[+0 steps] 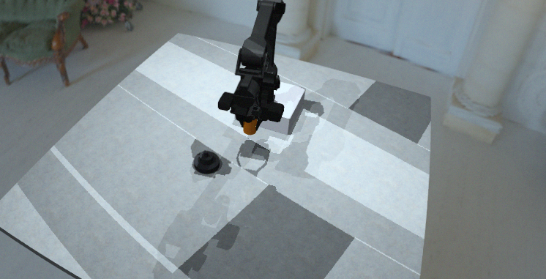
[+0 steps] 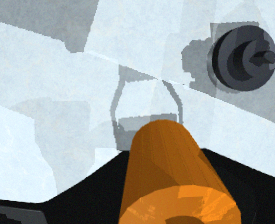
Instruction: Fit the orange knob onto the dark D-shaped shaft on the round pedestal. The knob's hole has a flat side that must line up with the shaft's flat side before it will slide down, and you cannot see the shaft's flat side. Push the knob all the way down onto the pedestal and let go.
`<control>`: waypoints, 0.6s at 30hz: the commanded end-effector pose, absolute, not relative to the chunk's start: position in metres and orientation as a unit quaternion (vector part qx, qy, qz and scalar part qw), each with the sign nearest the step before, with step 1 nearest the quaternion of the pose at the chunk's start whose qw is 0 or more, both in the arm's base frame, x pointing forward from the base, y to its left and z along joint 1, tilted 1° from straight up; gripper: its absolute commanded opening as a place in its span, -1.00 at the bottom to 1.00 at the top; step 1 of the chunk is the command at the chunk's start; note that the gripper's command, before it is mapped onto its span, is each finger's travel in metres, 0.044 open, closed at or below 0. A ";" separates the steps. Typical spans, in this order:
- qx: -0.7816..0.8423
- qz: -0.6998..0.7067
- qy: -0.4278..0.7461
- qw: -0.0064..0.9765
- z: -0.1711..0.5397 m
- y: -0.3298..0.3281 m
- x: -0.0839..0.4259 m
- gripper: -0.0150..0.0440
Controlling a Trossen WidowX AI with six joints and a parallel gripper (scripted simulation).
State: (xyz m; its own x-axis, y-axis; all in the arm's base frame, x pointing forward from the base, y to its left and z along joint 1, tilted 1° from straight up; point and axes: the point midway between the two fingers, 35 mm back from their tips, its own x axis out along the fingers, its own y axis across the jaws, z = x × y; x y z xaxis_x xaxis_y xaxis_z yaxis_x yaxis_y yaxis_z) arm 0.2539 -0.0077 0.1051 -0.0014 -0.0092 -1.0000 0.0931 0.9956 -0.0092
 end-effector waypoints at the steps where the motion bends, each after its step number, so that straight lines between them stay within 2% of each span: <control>1: 0.028 -0.037 0.706 0.707 0.105 -0.015 0.258 -0.49; 18: 0.027 -0.039 0.705 0.708 0.089 -0.057 0.280 -0.49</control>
State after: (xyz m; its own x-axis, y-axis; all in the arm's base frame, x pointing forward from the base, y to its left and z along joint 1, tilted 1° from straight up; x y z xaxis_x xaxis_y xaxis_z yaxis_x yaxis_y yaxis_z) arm 0.2755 -0.0490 0.0895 -0.0062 -0.0121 -0.9999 0.0975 0.9952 -0.0126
